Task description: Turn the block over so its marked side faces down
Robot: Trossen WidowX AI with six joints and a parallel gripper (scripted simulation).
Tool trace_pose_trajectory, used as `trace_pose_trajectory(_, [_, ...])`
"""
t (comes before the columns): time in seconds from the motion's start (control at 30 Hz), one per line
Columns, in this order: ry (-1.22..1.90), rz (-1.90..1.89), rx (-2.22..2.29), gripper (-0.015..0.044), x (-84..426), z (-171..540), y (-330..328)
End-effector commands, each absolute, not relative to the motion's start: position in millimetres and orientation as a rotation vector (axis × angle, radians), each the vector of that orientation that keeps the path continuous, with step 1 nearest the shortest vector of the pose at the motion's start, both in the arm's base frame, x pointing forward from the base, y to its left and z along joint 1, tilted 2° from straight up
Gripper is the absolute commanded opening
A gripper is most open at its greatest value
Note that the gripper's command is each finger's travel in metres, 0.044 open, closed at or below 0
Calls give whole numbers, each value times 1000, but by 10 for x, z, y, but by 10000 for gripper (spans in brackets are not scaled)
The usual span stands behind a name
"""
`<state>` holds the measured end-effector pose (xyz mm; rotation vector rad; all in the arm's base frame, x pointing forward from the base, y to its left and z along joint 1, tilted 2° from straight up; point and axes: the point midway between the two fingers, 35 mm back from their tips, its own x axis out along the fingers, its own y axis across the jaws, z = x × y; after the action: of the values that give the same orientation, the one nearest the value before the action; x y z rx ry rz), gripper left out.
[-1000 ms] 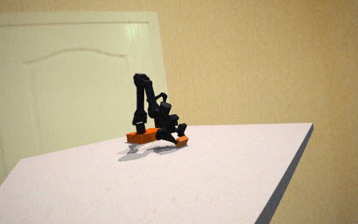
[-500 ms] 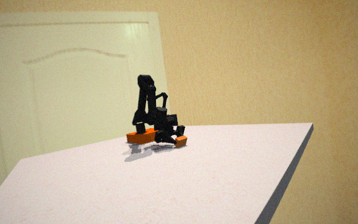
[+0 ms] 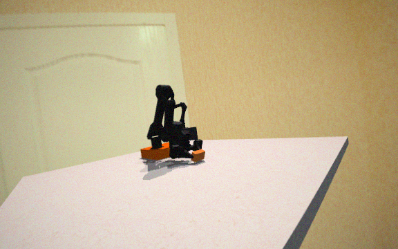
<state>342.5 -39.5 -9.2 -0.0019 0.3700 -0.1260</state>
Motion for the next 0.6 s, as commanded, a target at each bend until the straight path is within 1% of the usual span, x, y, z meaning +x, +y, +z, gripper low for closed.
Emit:
trace_pose_trajectory(0.0, [369, -120, -5, 0, 3410, -89, -386])
trace_pose_trajectory(0.3, [369, -120, -5, 0, 3410, -89, -386])
trace_pose_trajectory(0.57, [369, -120, -5, 210, 3410, -89, -386])
